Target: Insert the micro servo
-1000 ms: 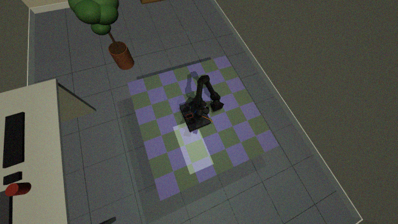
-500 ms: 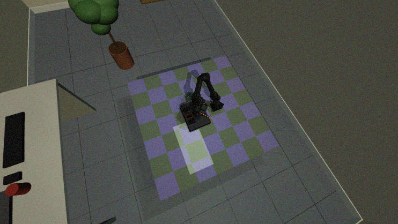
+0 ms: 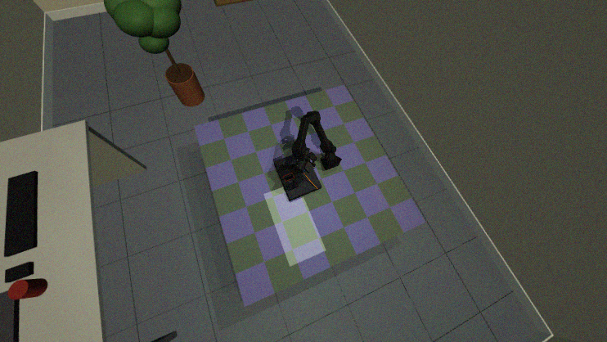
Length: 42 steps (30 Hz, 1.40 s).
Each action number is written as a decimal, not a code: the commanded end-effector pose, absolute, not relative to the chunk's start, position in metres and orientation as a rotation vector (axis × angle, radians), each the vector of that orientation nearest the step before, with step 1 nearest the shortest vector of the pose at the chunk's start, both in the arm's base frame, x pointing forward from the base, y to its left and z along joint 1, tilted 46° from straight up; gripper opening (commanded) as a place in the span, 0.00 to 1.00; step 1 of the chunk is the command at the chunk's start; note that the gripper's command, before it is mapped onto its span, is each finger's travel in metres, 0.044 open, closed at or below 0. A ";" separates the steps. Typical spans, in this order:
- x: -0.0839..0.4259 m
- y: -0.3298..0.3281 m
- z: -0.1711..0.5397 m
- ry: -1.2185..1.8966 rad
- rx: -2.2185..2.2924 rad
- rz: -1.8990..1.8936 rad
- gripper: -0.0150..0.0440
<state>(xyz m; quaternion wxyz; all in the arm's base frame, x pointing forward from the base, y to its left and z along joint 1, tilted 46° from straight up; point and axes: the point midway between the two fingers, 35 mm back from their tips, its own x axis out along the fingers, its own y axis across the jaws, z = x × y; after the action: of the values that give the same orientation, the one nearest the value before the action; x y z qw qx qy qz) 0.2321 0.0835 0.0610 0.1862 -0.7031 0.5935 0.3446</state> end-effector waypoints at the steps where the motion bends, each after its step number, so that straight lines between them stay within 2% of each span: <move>1: 0.232 0.083 0.062 1.691 -1.895 0.827 0.25; 21: 0.232 0.083 0.062 1.683 -1.413 0.190 0.25; 42: 0.232 0.083 0.062 1.526 -0.865 -0.384 0.25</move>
<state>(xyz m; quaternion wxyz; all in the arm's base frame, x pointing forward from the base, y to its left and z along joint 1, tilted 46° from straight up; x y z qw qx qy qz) 0.2321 0.0835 0.0611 0.6033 -0.4067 0.6733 -0.1317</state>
